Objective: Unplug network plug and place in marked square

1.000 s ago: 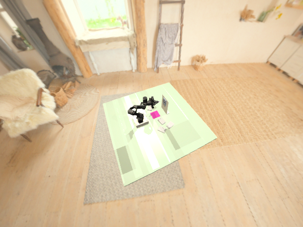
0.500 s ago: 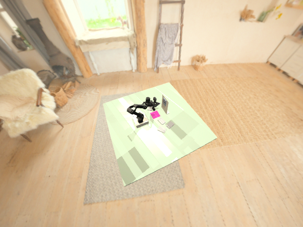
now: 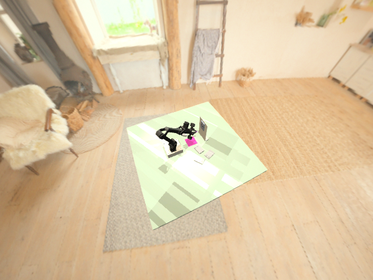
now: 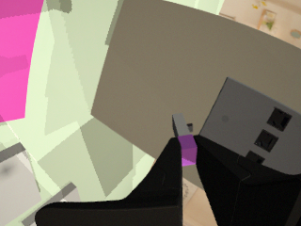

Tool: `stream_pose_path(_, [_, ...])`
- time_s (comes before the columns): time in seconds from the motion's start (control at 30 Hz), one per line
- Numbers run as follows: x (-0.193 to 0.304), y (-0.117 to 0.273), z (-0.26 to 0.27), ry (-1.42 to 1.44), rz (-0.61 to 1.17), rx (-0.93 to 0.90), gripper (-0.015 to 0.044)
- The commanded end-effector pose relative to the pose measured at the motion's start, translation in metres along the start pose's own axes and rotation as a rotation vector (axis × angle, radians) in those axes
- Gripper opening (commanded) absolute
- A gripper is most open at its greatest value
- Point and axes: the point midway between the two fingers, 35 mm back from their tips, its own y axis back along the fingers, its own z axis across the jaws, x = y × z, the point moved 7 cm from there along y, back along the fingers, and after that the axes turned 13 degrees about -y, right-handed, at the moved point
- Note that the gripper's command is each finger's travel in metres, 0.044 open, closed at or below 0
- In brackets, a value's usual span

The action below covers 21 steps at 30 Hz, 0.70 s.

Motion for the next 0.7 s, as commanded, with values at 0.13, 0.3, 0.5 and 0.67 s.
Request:
stream_pose_path(0.13, [0.009,-0.006,0.016,0.065,-0.122,-0.15,0.0])
stream_pose_path(0.3, [0.013,-0.006,0.026,0.079,-0.199,-0.228,0.0])
stream_pose_path(0.5, [0.018,-0.004,0.037,0.075,-0.298,-0.309,0.0])
stream_pose_path(0.67, [0.022,0.0,0.044,0.055,-0.385,-0.365,0.0])
